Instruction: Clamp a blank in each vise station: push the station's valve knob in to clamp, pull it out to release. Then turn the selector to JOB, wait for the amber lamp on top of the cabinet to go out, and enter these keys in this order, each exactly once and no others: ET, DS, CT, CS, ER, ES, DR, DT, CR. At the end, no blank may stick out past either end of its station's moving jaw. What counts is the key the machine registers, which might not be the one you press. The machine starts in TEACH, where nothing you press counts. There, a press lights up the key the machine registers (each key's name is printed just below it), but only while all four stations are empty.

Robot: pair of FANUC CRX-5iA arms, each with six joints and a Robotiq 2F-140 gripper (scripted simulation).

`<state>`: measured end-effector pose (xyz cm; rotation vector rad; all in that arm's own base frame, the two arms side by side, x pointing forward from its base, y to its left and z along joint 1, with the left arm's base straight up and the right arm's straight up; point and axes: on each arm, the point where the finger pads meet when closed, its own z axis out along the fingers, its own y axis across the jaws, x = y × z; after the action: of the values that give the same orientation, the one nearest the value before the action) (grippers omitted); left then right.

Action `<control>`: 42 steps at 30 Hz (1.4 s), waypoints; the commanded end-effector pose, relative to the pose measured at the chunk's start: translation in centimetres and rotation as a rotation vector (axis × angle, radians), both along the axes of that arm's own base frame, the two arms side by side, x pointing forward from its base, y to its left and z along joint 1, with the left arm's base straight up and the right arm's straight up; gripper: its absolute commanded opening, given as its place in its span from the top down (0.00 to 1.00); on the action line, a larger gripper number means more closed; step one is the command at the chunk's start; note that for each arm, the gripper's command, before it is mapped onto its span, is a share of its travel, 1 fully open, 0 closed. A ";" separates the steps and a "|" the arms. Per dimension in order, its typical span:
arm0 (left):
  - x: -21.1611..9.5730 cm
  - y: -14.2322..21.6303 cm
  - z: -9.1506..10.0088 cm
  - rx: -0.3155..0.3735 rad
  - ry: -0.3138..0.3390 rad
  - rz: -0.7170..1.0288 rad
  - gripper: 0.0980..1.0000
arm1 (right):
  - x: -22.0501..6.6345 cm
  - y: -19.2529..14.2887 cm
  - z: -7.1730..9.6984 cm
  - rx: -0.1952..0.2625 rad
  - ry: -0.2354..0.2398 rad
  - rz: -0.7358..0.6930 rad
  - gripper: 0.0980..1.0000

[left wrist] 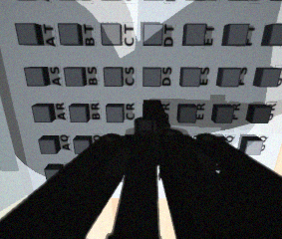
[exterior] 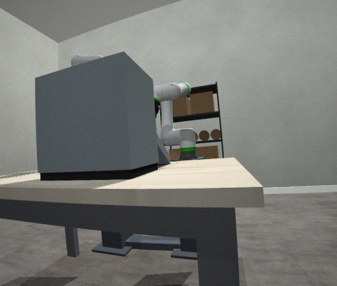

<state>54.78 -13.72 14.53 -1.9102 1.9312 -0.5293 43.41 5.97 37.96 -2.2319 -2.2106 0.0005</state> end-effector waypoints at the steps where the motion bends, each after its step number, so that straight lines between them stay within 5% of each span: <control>1: 0.1 0.0 0.1 -0.001 -0.002 0.000 1.00 | 0.0 0.0 0.1 0.000 -0.002 0.000 0.00; 15: -0.1 0.4 1.3 -0.001 -0.002 0.000 1.00 | 0.0 0.0 0.1 0.000 -0.002 0.000 0.00; 19: 2.4 3.3 2.7 -0.001 -0.002 0.000 1.00 | 0.0 0.0 0.1 0.000 -0.002 0.000 0.00; 42: 3.0 3.4 1.9 -0.001 -0.002 0.000 1.00 | 0.0 0.0 0.1 0.000 -0.002 0.000 0.00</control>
<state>57.65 -10.34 16.41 -1.9105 1.9310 -0.5291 43.41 5.97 37.96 -2.2319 -2.2106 0.0005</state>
